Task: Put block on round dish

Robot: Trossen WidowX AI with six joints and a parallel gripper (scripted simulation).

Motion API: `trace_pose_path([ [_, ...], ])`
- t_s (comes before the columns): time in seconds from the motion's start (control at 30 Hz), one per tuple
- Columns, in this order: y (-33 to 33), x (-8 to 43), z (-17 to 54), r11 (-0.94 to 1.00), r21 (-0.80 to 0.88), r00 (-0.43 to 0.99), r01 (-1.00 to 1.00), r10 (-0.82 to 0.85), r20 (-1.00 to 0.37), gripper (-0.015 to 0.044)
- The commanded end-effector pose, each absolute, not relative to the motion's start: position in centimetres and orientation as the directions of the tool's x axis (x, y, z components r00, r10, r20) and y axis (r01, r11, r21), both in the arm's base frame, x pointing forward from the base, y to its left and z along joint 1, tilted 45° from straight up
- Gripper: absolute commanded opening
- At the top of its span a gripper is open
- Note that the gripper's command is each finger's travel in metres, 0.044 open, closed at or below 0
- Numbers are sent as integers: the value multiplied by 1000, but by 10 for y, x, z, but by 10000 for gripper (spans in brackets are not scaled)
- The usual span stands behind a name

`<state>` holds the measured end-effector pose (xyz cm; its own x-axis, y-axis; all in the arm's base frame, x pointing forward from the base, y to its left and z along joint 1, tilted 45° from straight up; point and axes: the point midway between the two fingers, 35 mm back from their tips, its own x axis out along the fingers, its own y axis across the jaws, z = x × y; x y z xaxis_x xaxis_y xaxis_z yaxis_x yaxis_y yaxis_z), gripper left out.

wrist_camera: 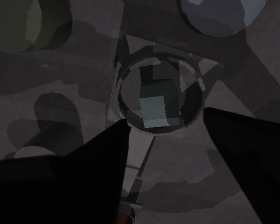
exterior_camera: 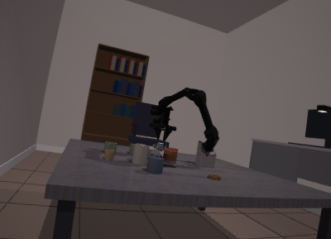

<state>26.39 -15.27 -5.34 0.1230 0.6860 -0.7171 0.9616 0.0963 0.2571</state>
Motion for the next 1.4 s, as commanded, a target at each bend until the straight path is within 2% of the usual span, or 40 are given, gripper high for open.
trace_pose_path([
  [0.0, -149, 265, -57, 91, 256, 126, 962, 687, -716, 260],
  [0.77, -124, 269, -82, 91, 257, 126, 962, 688, -714, 260],
  [0.93, -124, 269, -82, 91, 257, 126, 962, 688, -714, 129],
  [1.17, -124, 269, -82, 91, 257, 126, 962, 688, -714, 82],
  [1.27, -127, 269, -79, 91, 257, 126, 962, 688, -715, 3],
  [1.37, -140, 269, -69, 91, 256, 126, 962, 686, -716, 0],
])
